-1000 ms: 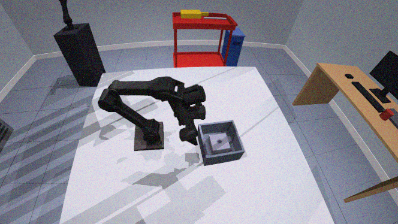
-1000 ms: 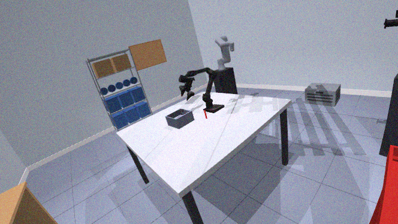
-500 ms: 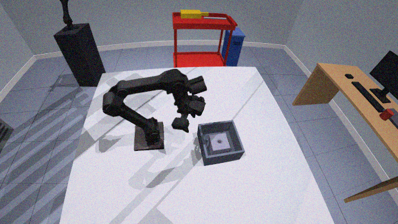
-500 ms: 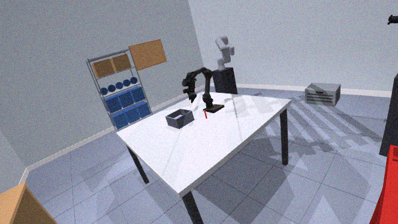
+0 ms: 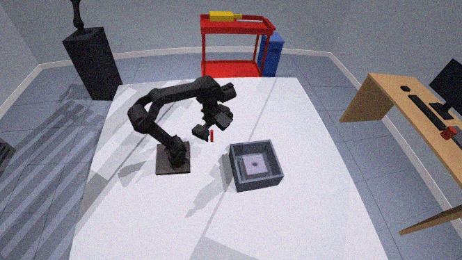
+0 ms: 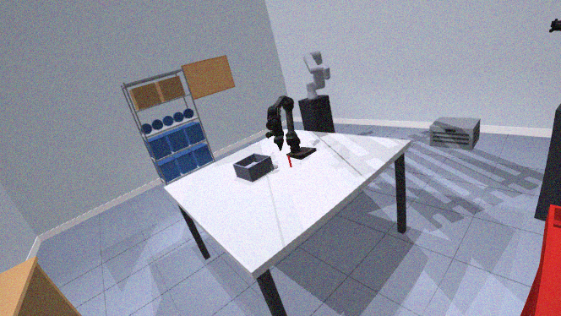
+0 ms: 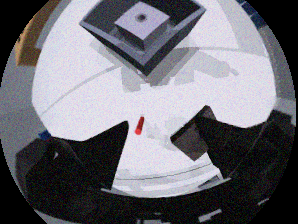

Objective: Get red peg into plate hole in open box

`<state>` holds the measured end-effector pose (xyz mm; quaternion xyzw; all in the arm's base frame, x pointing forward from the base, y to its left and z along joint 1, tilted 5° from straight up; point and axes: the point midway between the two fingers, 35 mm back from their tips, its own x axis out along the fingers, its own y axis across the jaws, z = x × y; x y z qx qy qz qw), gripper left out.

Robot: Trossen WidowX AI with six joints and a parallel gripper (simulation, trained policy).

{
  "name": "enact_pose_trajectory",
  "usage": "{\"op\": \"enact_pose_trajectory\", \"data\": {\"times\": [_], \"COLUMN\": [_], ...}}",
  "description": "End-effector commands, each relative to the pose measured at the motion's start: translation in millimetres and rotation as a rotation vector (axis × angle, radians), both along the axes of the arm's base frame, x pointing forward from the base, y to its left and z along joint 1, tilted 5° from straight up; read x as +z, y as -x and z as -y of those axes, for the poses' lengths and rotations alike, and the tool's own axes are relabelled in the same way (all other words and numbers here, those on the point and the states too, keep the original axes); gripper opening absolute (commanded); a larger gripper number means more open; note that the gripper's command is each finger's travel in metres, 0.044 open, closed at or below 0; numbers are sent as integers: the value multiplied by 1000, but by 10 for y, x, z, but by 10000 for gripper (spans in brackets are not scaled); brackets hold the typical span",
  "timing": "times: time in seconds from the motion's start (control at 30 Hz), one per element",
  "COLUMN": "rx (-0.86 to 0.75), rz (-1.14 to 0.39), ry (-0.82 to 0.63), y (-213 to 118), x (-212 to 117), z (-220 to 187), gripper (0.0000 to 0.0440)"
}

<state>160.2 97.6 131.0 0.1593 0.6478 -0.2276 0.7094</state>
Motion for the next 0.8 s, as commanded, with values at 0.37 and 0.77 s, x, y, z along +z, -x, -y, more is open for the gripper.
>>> {"op": "enact_pose_trajectory", "data": {"times": [0.37, 0.77], "rx": [-87, -81], "rz": [-34, -22], "ry": [-20, -35], "y": [101, 80], "x": [-611, -1093], "z": [-401, -489], "gripper": [440, 366]}}
